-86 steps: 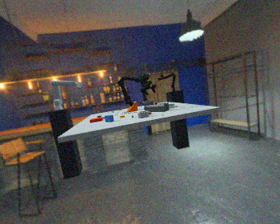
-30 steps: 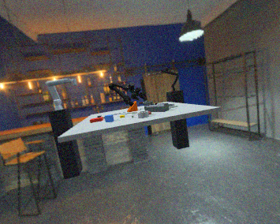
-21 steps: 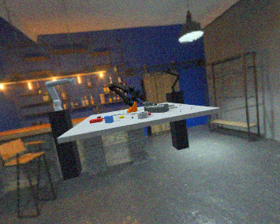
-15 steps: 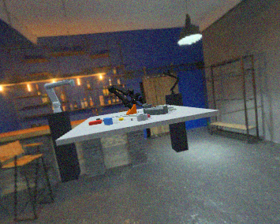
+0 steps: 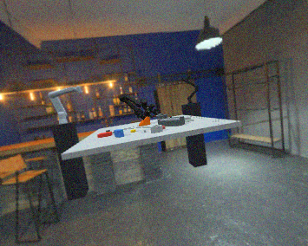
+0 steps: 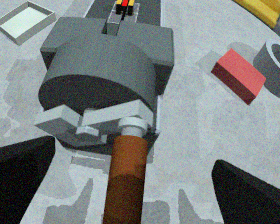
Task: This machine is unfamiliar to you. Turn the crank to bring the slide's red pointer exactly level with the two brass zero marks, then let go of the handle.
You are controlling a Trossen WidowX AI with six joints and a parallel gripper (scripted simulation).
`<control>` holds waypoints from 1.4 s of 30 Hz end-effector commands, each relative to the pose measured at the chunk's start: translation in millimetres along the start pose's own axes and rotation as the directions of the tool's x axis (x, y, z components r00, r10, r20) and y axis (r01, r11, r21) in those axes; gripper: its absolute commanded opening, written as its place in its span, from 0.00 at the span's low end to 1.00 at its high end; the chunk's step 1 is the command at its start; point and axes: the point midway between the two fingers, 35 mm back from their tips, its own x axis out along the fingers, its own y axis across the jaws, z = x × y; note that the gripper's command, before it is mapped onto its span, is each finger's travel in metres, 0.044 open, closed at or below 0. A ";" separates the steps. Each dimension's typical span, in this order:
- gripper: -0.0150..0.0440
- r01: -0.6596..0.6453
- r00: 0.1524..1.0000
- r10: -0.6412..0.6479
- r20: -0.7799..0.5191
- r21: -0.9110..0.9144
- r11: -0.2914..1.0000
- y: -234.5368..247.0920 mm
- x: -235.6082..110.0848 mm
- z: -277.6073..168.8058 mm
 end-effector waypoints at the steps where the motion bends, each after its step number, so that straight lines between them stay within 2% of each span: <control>1: 1.00 -0.010 1.000 0.010 -0.013 -0.010 1.000 3.7 5.8 -9.5; 4: 1.00 -0.010 1.000 0.010 -0.013 -0.010 1.000 3.8 6.4 -10.3; 21: 0.25 -0.010 1.000 0.010 -0.013 -0.010 1.000 3.8 6.4 -10.3; 42: 0.25 -0.011 1.000 0.010 -0.013 -0.010 1.000 6.1 3.1 -6.5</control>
